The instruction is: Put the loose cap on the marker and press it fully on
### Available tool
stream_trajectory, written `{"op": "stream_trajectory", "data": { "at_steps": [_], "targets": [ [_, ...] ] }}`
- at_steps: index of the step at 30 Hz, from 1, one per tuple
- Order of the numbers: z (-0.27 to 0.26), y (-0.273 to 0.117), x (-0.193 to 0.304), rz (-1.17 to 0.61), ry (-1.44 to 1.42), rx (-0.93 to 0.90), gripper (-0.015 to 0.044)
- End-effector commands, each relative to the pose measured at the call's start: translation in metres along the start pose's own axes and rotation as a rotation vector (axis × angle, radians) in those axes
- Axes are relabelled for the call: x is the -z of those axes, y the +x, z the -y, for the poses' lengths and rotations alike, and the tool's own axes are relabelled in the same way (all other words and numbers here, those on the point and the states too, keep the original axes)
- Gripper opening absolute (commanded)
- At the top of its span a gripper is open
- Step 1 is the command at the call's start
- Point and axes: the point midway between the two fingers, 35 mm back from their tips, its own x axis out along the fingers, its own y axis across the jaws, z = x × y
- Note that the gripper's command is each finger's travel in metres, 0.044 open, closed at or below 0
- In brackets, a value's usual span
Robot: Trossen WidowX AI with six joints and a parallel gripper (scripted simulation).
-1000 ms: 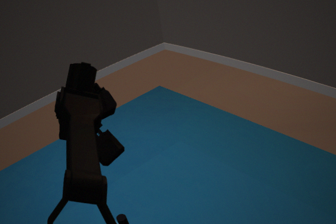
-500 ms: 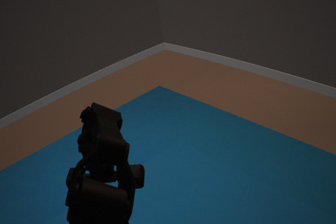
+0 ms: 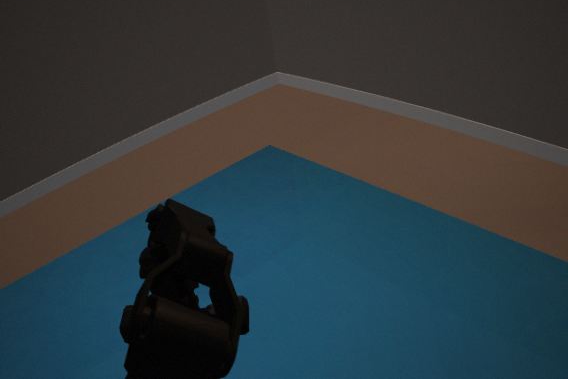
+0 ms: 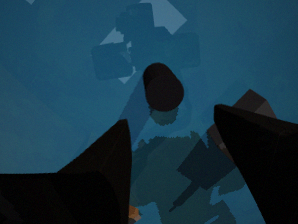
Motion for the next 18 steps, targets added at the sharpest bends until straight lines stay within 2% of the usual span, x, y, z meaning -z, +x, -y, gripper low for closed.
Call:
{"op": "stream_trajectory", "data": {
  "at_steps": [1,18],
  "targets": [
    [0.000,0.013,-0.002,0.001,-0.006,0.008,0.0238],
    [0.001,0.039,-0.004,0.002,-0.006,0.008,0.0238]
  ]
}}
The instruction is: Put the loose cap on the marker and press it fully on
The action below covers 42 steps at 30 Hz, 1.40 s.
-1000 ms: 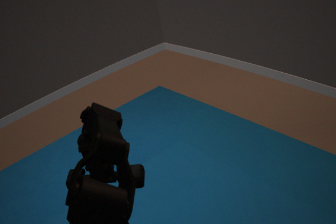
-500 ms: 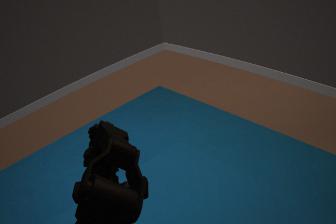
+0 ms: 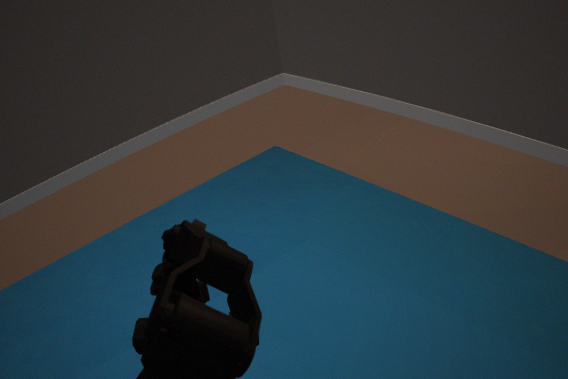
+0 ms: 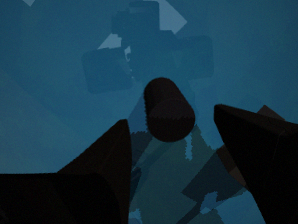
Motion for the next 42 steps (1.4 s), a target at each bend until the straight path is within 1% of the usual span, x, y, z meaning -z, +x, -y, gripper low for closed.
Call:
{"op": "stream_trajectory", "data": {
  "at_steps": [1,22,26,35,38,42],
  "targets": [
    [0.000,0.008,0.000,-0.005,-0.008,0.005,0.0238],
    [0.000,0.039,0.003,-0.008,-0.007,0.008,0.0238],
    [0.000,0.039,0.003,-0.008,-0.007,0.007,0.0133],
    [-0.001,0.039,0.003,-0.008,-0.007,0.007,0.0073],
    [0.000,0.035,0.002,-0.007,-0.007,0.007,0.0000],
    [0.000,0.024,0.001,-0.005,-0.008,0.006,0.0000]
  ]
}}
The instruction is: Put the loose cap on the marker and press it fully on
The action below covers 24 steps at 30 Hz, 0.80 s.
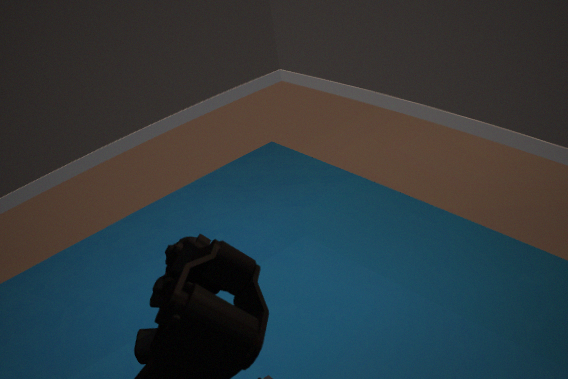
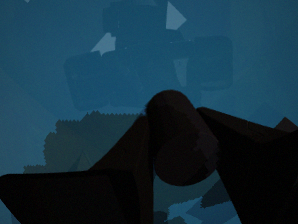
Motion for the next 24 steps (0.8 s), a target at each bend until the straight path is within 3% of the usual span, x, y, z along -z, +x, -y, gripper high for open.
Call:
{"op": "stream_trajectory", "data": {
  "at_steps": [1,24],
  "targets": [
    [0.001,-0.011,-0.002,0.009,0.006,-0.003,0.0000],
    [0.014,-0.062,0.006,0.010,0.006,-0.004,0.0000]
  ]
}}
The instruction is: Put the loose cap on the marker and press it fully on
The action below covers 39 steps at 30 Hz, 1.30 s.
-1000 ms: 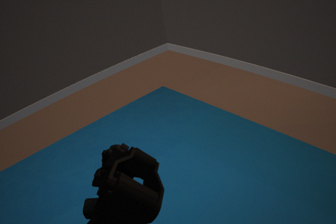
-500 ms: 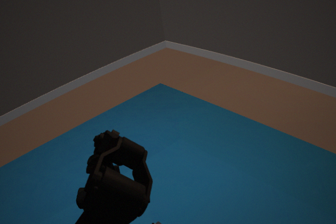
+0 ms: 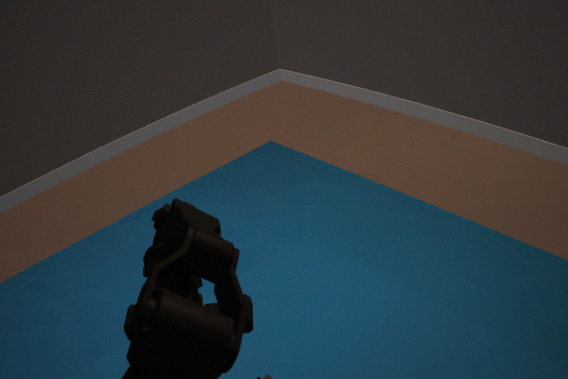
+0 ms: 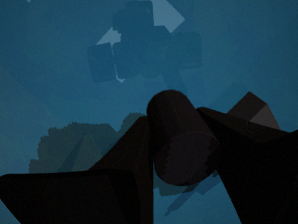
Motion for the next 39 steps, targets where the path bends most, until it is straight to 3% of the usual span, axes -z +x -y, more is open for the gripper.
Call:
{"op": "stream_trajectory", "data": {
  "at_steps": [1,26,39],
  "targets": [
    [0.013,-0.009,0.005,0.010,0.006,-0.002,0.0000],
    [0.087,-0.043,0.067,0.006,0.006,0.000,0.0000],
    [0.089,-0.037,0.069,0.006,0.006,0.001,0.0000]
  ]
}}
